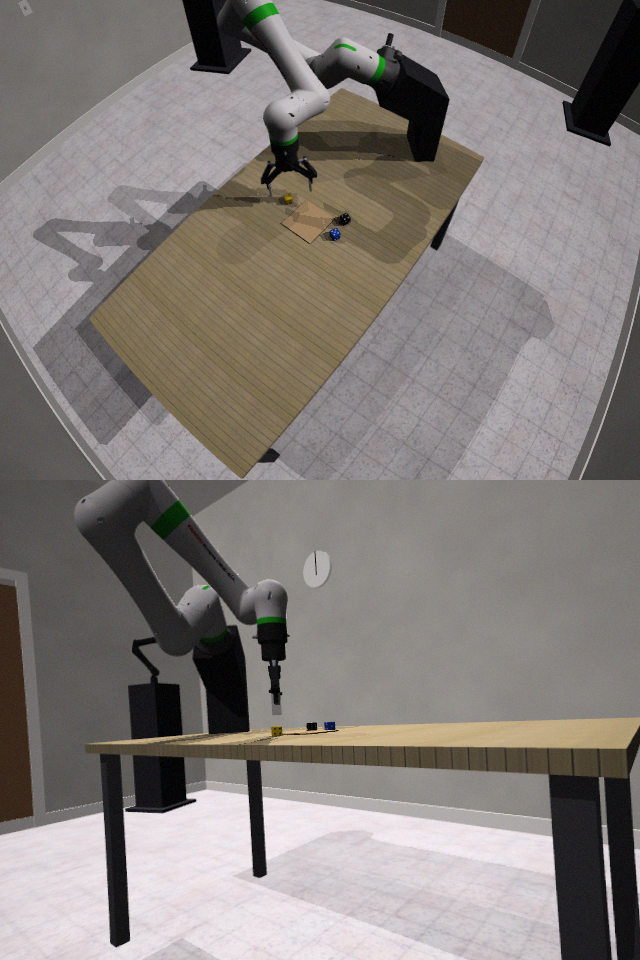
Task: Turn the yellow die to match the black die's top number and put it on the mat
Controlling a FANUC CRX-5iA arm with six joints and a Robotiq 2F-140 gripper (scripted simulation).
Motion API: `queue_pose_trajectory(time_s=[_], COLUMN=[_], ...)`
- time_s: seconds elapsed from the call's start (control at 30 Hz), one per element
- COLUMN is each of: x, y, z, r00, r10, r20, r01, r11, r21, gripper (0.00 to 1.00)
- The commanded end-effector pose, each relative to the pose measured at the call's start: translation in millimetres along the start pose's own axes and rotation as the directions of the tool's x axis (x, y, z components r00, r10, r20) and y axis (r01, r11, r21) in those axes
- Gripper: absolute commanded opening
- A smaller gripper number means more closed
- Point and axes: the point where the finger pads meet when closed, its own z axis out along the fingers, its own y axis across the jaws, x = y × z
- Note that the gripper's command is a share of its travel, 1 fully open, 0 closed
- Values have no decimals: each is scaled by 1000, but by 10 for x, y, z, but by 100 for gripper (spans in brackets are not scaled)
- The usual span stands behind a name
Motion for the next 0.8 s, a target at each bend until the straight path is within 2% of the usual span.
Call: queue_pose_trajectory(time_s=[0.0,0.53,0.77], x=[2,10,127], y=[0,-12,-201], z=[-2,-1,-1], r00=[1000,1000,1000], r10=[0,0,0], r20=[0,0,0], r01=[0,0,0], r11=[1000,1000,1000], r21=[0,0,0], gripper=[100,100,100])
